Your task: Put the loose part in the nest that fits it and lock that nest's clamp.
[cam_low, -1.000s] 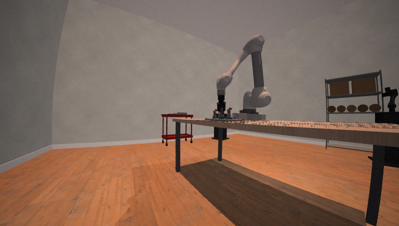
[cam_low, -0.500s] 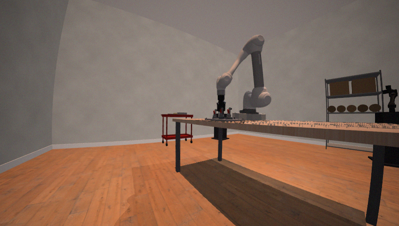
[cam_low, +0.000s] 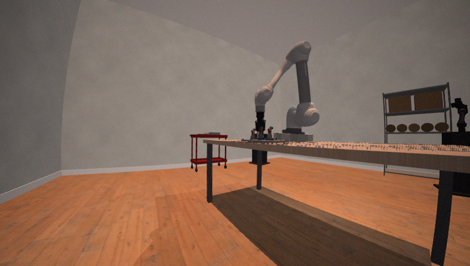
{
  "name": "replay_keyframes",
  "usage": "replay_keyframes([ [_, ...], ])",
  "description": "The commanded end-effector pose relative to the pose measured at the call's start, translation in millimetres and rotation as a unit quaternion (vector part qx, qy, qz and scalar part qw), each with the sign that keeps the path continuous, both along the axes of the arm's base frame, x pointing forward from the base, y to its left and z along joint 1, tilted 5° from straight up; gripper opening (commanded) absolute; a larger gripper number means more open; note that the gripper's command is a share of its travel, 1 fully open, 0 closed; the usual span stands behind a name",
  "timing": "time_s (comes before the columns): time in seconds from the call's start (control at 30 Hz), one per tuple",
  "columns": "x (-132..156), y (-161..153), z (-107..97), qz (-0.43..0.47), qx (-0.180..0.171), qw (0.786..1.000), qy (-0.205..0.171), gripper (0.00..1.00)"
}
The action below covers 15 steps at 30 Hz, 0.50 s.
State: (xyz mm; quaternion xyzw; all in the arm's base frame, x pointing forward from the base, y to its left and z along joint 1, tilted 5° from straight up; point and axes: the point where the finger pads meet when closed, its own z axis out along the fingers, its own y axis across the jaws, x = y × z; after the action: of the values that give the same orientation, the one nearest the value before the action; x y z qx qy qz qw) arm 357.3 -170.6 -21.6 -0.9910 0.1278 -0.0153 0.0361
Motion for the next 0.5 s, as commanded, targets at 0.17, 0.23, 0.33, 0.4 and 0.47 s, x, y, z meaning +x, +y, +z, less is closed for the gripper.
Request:
replay_keyframes([
  [0.17, 0.0, 0.0, 0.0, 0.000, 0.000, 1.000, 0.000, 0.62],
  [0.23, 0.0, 0.0, 0.0, 0.000, 0.000, 1.000, 0.000, 0.62],
  [0.33, 0.0, 0.0, 0.0, 0.000, 0.000, 1.000, 0.000, 0.62],
  [0.4, 0.0, 0.0, 0.0, 0.000, 0.000, 1.000, 0.000, 0.62],
  [0.47, 0.0, 0.0, 0.0, 0.000, 0.000, 1.000, 0.000, 0.62],
])
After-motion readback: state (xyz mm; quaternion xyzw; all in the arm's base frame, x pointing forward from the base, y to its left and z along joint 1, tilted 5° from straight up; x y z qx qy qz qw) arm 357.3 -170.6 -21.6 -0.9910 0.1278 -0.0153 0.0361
